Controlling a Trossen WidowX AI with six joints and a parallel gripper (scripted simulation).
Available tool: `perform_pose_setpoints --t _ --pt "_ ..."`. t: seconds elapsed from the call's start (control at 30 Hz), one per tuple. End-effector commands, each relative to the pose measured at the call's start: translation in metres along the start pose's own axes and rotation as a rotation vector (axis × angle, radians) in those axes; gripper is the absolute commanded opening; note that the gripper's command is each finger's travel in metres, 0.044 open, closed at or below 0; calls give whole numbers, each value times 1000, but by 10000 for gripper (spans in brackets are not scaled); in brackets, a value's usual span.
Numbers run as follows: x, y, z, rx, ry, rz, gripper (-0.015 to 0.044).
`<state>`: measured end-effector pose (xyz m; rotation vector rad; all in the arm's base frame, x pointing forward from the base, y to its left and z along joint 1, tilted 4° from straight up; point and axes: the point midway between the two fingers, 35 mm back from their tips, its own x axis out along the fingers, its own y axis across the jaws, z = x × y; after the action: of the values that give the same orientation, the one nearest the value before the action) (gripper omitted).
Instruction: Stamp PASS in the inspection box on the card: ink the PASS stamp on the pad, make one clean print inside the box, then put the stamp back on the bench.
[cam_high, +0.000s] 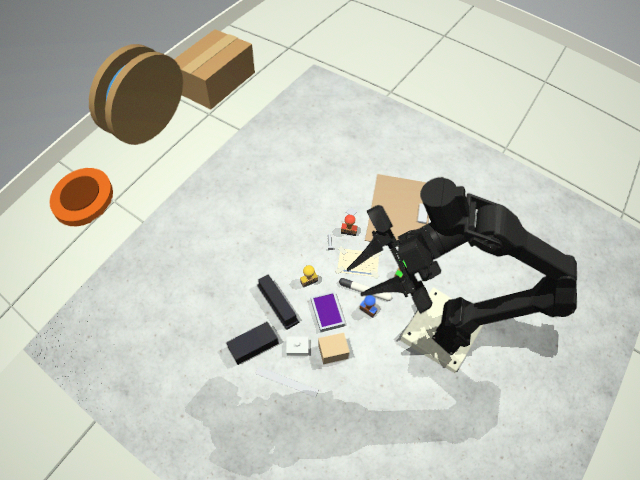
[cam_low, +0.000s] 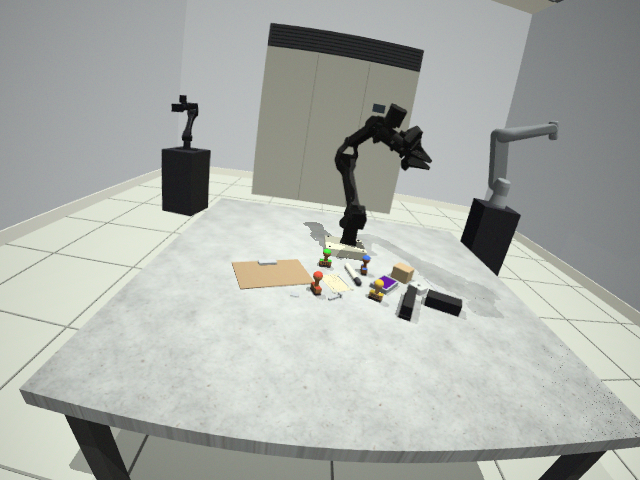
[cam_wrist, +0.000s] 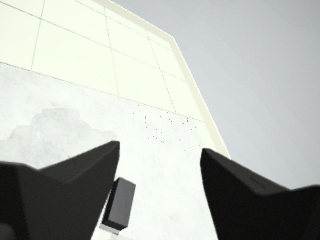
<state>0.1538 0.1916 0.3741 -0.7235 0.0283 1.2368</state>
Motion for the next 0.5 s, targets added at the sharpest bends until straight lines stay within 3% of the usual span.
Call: perform_pose_setpoints --t 0.0,0.23,0.47 --pt "18 -18 -58 179 198 -36 219" --pt "17 -32 -178 552 573 -128 219" --pt "-18 -7 -286 948 938 -206 219"
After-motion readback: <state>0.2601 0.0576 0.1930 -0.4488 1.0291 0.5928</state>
